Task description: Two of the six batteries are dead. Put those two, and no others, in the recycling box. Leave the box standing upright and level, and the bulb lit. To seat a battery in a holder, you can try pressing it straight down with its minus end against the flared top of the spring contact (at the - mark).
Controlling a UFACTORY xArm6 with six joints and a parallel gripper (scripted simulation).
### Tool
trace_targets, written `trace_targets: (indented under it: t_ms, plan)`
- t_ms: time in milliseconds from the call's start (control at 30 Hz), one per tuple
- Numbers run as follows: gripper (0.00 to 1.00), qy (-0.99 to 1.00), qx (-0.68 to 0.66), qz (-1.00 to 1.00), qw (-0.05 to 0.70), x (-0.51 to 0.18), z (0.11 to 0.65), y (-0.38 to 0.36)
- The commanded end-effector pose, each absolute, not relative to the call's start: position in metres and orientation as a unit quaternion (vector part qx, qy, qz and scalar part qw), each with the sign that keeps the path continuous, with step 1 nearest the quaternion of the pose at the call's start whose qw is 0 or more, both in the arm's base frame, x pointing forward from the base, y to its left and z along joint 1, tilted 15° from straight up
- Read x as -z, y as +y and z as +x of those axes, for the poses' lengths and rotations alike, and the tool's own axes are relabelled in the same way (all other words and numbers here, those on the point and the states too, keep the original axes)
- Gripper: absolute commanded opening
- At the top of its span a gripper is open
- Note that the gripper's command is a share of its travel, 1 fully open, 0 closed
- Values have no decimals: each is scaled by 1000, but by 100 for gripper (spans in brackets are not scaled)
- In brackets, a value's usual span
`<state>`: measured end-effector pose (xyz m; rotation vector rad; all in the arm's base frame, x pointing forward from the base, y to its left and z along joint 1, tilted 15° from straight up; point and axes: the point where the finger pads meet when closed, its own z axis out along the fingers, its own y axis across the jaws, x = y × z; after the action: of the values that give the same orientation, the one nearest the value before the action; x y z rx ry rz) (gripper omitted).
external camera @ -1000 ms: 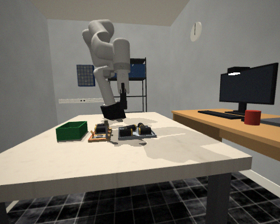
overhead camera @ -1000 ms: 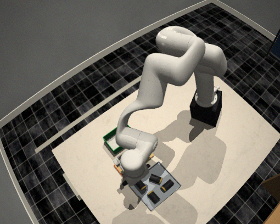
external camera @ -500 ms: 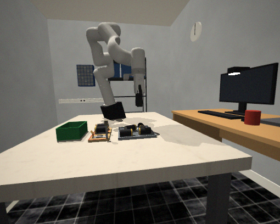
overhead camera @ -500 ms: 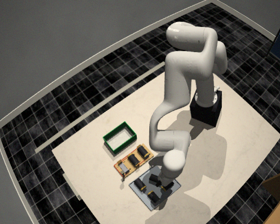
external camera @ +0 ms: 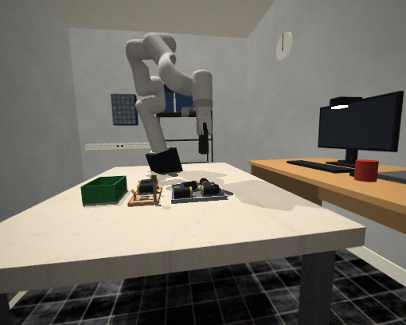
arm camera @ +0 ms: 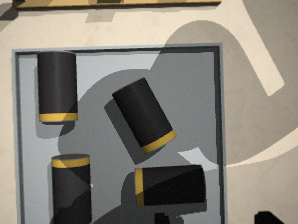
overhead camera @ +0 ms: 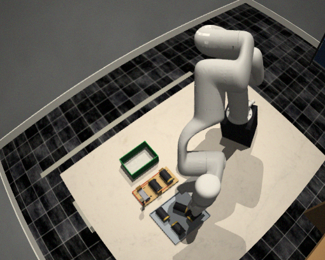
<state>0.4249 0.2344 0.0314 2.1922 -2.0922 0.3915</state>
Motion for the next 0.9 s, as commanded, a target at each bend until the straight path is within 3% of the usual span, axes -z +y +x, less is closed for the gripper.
trace_targets:
  t_ms: [0, 867]
  plan:
    - [51, -691, -129, 710, 40, -33, 426, 236]
    - [51, -895, -135, 425, -8, -33, 426, 236]
